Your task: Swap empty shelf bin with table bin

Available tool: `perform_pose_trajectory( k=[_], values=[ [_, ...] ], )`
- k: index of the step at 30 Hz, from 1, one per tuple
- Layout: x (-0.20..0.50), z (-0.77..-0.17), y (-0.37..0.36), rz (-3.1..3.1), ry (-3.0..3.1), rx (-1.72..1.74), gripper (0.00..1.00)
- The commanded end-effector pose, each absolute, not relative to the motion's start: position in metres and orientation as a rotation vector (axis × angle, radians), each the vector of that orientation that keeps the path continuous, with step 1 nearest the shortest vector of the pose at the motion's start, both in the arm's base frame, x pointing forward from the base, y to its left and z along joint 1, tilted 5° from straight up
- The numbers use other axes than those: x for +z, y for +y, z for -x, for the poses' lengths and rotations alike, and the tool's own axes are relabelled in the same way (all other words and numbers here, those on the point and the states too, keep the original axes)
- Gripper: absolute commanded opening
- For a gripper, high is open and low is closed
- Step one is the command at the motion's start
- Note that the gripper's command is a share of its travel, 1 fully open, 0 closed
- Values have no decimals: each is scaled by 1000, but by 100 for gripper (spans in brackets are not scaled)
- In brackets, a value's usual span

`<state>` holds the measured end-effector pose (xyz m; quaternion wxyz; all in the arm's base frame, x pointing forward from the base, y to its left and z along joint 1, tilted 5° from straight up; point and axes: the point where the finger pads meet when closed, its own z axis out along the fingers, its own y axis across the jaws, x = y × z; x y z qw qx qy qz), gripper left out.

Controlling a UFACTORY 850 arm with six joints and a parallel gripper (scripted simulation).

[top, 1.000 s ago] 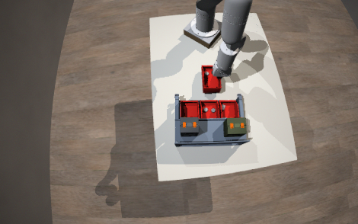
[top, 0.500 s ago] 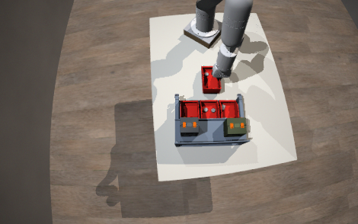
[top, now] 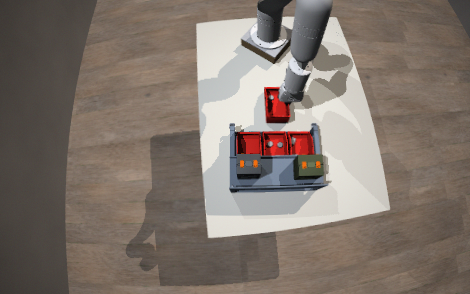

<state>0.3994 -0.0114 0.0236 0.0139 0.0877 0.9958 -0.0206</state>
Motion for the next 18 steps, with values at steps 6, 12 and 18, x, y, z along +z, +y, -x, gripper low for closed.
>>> perform_pose_trajectory(
  k=[6, 12, 18],
  values=[
    [24, -400, -11, -270, 3069, -85, 0],
    [23, -400, -12, -270, 3069, -85, 0],
    [22, -400, -12, -270, 3069, -85, 0]
  ],
)
